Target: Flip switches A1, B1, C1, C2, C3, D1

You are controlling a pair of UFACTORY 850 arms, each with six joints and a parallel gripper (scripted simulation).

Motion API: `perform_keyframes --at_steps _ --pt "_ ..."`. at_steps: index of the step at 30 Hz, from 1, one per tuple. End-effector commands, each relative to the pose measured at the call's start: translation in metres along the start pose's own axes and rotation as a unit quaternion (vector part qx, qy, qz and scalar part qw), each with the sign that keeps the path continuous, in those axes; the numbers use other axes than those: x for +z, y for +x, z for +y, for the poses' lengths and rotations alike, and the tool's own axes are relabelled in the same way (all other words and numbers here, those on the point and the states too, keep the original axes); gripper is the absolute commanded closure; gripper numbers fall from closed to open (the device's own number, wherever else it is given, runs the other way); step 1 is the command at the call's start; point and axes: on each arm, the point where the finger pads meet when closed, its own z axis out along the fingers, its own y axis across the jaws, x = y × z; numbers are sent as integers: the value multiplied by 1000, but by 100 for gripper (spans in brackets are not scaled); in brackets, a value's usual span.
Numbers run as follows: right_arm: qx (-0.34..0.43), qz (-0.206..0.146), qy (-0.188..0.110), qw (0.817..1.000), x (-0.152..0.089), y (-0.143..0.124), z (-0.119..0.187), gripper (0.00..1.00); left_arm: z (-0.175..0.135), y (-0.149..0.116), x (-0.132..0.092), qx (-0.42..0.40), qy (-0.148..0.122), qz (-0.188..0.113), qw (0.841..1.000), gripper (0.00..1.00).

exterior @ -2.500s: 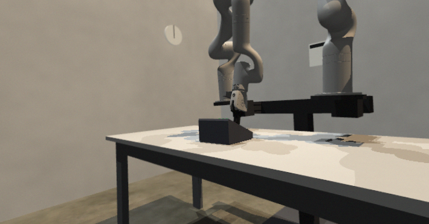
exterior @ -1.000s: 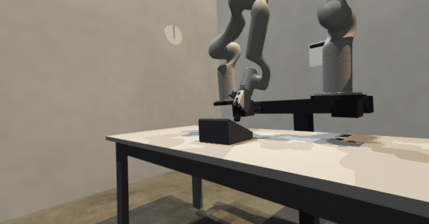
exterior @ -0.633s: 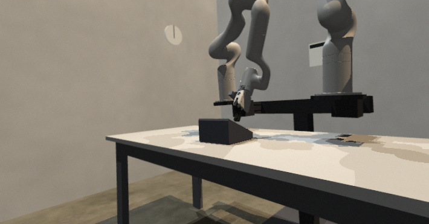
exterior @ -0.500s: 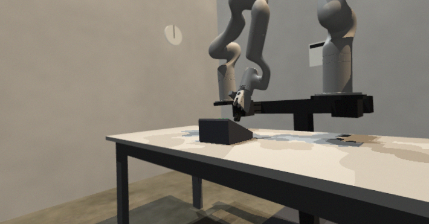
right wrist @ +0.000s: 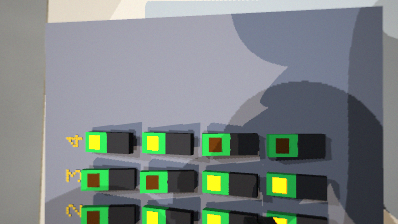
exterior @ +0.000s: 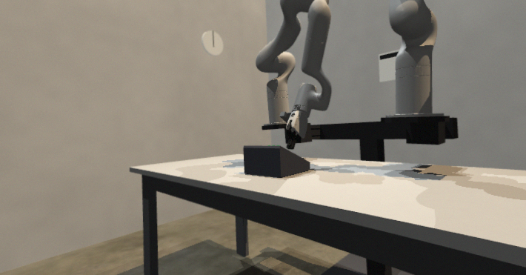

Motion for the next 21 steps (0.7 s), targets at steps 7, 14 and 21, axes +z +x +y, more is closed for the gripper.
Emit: perform_keyframes --at_steps 7,14,21 --pt "0 0 0 1000 9 0 0 100 0 0 -1 0 0 1 1000 0" --pt "0 0 0 1000 20 0 0 100 0 0 -1 0 0 1 1000 0" --pt "0 0 0 1000 23 0 0 100 0 0 -1 0 0 1 1000 0"
